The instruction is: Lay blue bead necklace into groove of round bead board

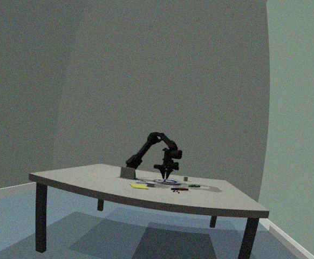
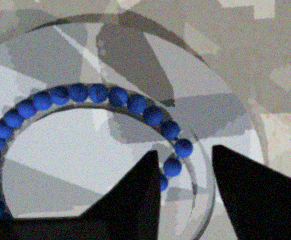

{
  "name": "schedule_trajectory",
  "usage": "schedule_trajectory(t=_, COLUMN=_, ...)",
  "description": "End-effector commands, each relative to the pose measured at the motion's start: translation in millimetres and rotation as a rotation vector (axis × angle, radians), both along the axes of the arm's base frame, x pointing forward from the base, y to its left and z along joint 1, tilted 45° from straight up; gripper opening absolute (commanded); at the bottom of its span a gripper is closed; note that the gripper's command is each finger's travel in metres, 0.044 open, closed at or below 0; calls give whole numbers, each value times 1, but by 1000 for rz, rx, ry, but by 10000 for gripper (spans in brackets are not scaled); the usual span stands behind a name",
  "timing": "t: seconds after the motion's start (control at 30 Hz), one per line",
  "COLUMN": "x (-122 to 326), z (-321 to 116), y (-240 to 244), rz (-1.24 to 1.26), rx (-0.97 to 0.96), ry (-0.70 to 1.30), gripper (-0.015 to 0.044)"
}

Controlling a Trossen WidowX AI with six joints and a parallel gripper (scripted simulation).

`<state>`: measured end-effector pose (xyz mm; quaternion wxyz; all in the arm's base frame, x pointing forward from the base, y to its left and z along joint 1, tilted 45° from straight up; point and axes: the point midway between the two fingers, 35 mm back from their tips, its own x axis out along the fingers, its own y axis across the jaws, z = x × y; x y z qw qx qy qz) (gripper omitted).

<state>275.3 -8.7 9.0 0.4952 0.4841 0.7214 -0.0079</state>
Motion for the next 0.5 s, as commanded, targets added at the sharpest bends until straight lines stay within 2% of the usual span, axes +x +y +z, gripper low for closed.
schedule_trajectory(t=0.0, x=-3, z=-4, y=6, rz=-2, rx=10, ry=10, gripper=120)
schedule_trajectory(t=0.4, x=-5, z=-12, y=15, rz=-1, rx=14, ry=15, gripper=120)
schedule_trajectory(t=0.47, x=-3, z=-11, y=13, rz=3, rx=6, ry=8, gripper=67)
